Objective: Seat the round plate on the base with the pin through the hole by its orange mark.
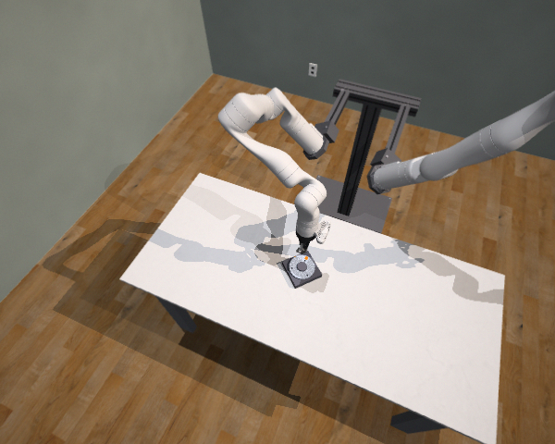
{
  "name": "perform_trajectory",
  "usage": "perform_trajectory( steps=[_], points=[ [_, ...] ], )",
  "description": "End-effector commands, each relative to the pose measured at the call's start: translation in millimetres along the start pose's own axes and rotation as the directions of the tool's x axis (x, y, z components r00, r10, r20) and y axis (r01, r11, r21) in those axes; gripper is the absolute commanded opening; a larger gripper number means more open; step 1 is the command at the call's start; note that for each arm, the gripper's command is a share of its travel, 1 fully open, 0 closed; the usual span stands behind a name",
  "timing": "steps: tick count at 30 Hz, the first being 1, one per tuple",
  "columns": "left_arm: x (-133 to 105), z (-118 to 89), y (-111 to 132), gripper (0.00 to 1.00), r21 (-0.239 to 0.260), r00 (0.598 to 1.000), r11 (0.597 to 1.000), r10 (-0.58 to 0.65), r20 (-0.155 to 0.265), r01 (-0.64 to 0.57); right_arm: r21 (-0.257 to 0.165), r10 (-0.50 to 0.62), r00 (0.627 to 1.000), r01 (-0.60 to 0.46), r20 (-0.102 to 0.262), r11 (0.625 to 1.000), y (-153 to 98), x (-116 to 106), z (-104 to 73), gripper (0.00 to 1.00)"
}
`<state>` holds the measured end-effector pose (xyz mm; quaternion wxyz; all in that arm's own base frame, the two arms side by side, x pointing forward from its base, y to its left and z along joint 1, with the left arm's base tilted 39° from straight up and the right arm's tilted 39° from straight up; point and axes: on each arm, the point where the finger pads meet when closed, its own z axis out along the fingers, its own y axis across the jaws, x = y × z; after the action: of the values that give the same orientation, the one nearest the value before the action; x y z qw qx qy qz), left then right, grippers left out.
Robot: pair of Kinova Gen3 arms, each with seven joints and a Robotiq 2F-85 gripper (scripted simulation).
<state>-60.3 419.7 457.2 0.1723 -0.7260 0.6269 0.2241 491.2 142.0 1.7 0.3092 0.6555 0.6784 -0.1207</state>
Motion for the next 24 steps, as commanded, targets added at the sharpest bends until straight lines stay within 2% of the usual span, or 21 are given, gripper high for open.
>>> perform_trajectory(
  steps=[1,13,24],
  points=[
    [-0.3,-0.6,0.4,1.000,0.000,1.000,1.000,-0.001,0.001,0.001,-0.001,0.002,1.000,-0.002,-0.001,1.000,0.4,0.4,-0.9,0.099],
    [-0.3,-0.6,0.4,1.000,0.000,1.000,1.000,-0.001,0.001,0.001,-0.001,0.023,1.000,-0.023,-0.001,1.000,0.3,0.3,-0.3,0.099],
    [-0.3,-0.6,0.4,1.000,0.000,1.000,1.000,-0.001,0.001,0.001,0.001,0.087,0.996,-0.087,-0.001,0.996,0.0,-0.3,1.6,0.099]
  ],
)
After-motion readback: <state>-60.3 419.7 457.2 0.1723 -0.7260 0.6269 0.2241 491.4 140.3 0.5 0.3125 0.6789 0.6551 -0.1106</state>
